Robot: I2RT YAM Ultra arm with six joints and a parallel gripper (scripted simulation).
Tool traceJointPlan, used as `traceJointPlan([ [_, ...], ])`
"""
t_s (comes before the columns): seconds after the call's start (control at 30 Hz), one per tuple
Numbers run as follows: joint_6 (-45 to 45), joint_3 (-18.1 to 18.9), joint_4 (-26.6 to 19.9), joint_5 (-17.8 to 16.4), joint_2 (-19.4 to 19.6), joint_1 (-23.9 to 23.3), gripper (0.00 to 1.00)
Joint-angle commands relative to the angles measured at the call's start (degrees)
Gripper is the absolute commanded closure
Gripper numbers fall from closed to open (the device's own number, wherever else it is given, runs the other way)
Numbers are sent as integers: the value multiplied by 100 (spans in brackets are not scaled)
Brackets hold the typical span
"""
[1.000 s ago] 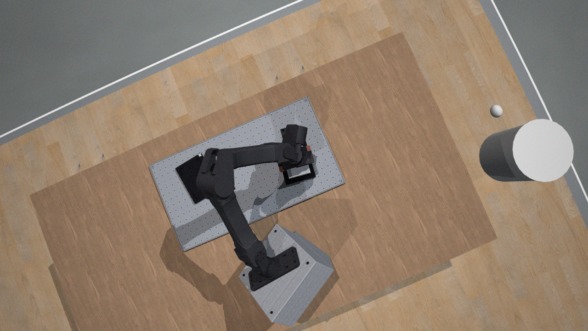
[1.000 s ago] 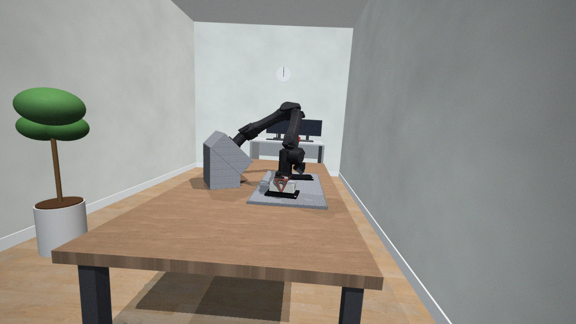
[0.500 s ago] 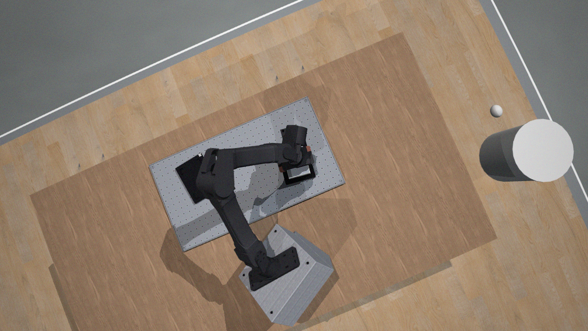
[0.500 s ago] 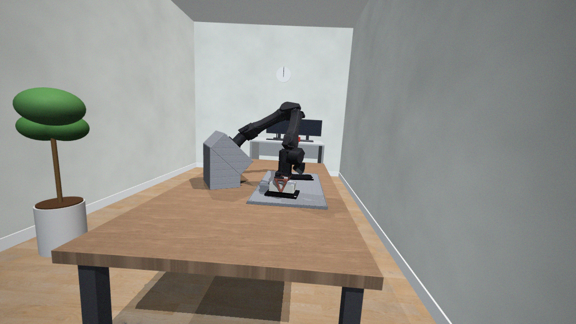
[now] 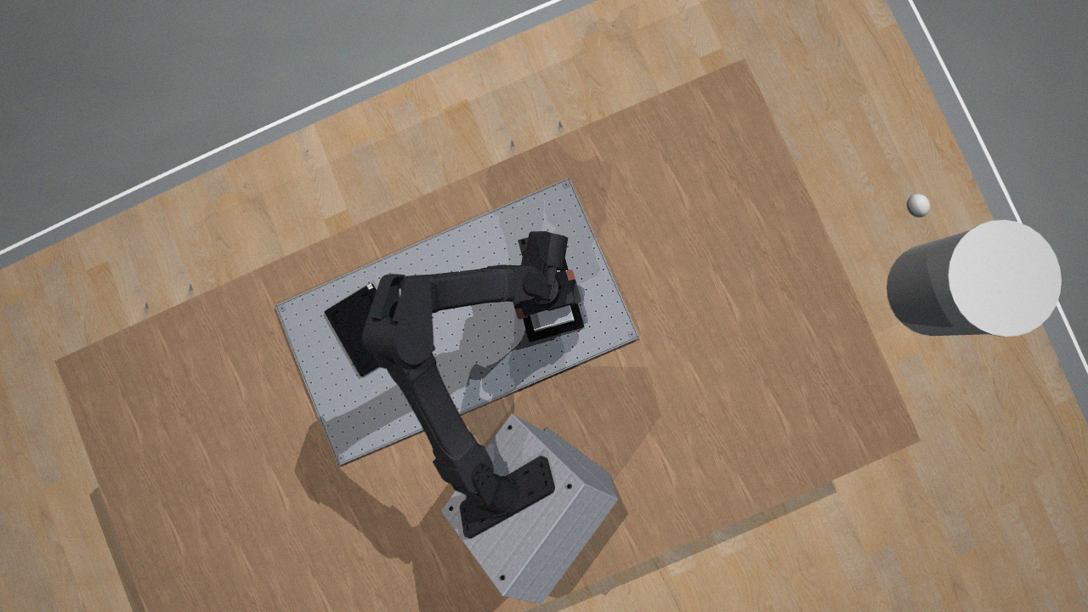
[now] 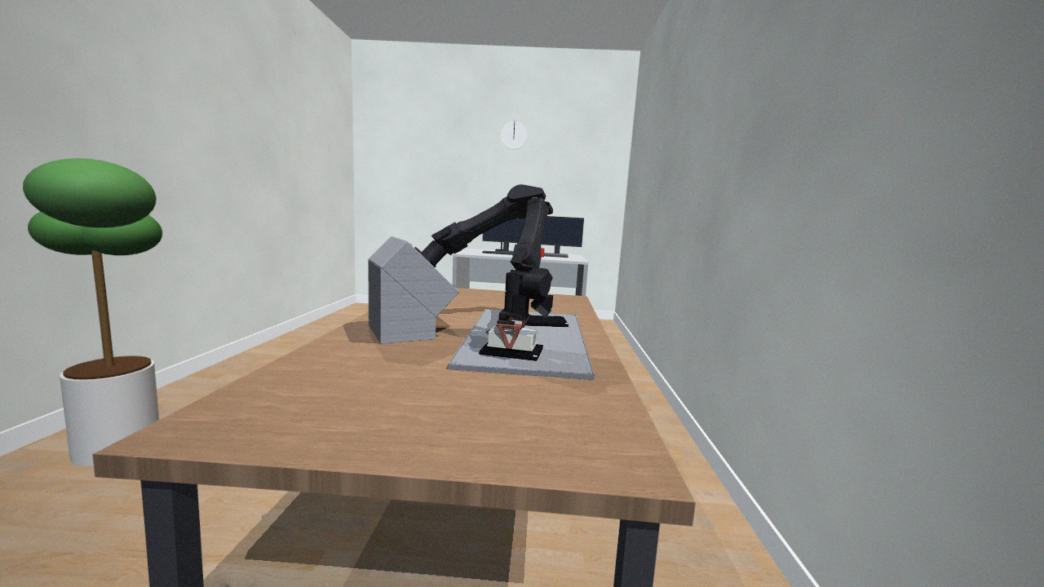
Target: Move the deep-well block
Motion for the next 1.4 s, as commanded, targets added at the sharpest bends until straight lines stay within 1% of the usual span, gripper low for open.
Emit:
traceJointPlan([
  [0.0, 21, 4, 25, 2, -35, -32, 100],
  [1.37, 92, -25, 171, 21, 36, 26, 100],
])
